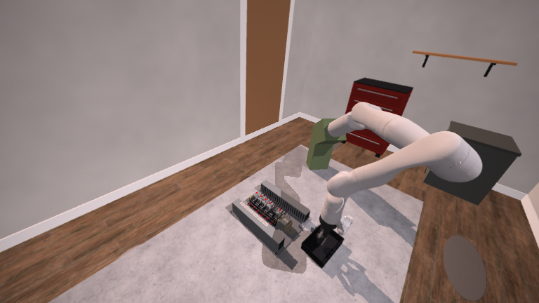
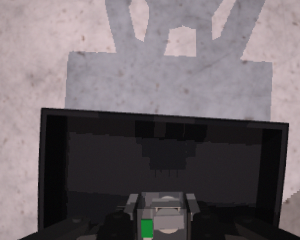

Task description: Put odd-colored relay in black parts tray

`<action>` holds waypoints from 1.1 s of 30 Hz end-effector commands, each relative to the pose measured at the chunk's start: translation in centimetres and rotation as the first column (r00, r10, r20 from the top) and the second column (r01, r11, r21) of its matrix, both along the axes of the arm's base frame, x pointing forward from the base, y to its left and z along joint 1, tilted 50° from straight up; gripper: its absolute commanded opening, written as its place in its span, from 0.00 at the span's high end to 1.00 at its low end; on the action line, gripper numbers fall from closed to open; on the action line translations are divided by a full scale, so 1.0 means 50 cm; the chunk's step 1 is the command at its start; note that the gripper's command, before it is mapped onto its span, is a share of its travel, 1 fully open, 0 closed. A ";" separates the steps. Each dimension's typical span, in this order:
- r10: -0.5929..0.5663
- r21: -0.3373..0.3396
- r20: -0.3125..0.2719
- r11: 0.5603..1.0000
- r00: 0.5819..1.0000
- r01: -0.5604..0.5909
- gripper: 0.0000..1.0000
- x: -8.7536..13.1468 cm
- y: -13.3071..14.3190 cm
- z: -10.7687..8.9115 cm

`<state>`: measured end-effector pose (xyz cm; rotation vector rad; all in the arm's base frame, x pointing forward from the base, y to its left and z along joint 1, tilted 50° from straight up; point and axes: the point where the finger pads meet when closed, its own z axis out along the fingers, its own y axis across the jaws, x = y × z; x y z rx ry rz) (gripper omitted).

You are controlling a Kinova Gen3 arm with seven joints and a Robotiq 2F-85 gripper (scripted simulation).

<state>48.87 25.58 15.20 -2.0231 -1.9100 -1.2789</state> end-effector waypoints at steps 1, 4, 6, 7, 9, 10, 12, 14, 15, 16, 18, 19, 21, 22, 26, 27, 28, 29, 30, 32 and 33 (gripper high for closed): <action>0.007 0.004 0.005 1.000 1.000 -0.007 1.00 0.004 0.013 -0.005; 0.007 0.004 0.005 1.000 1.000 -0.007 1.00 0.007 0.016 -0.009; 0.007 0.004 0.005 1.000 1.000 -0.007 1.00 0.008 0.018 -0.010; 0.007 0.004 0.005 1.000 1.000 -0.007 1.00 0.009 0.018 -0.011; 0.007 0.004 0.005 1.000 1.000 -0.007 1.00 0.010 0.019 -0.012; 0.007 0.004 0.005 1.000 1.000 -0.007 1.00 0.010 0.020 -0.013; 0.007 0.004 0.005 1.000 1.000 -0.007 1.00 0.010 0.020 -0.013; 0.007 0.004 0.005 1.000 1.000 -0.007 1.00 0.010 0.020 -0.013; 0.007 0.004 0.005 1.000 1.000 -0.007 1.00 0.010 0.020 -0.013; 0.007 0.004 0.005 1.000 1.000 -0.007 1.00 0.010 0.020 -0.013; 0.007 0.004 0.005 1.000 1.000 -0.007 1.00 0.011 0.020 -0.013; 0.007 0.004 0.005 1.000 1.000 -0.007 1.00 0.011 0.020 -0.013; 0.007 0.004 0.005 1.000 1.000 -0.007 1.00 0.011 0.020 -0.013; 0.007 0.004 0.005 1.000 1.000 -0.007 1.00 0.011 0.020 -0.013; 0.007 0.004 0.005 1.000 1.000 -0.007 1.00 0.011 0.020 -0.013; 0.007 0.004 0.005 1.000 1.000 -0.007 1.00 0.011 0.020 -0.013; 0.007 0.004 0.005 1.000 1.000 -0.007 1.00 0.011 0.020 -0.013; 0.007 0.004 0.005 1.000 1.000 -0.007 1.00 0.011 0.020 -0.013; 0.007 0.004 0.005 1.000 1.000 -0.007 1.00 0.011 0.020 -0.013; 0.007 0.004 0.005 1.000 1.000 -0.007 1.00 0.011 0.020 -0.013; 0.007 0.004 0.005 1.000 1.000 -0.007 1.00 0.011 0.020 -0.013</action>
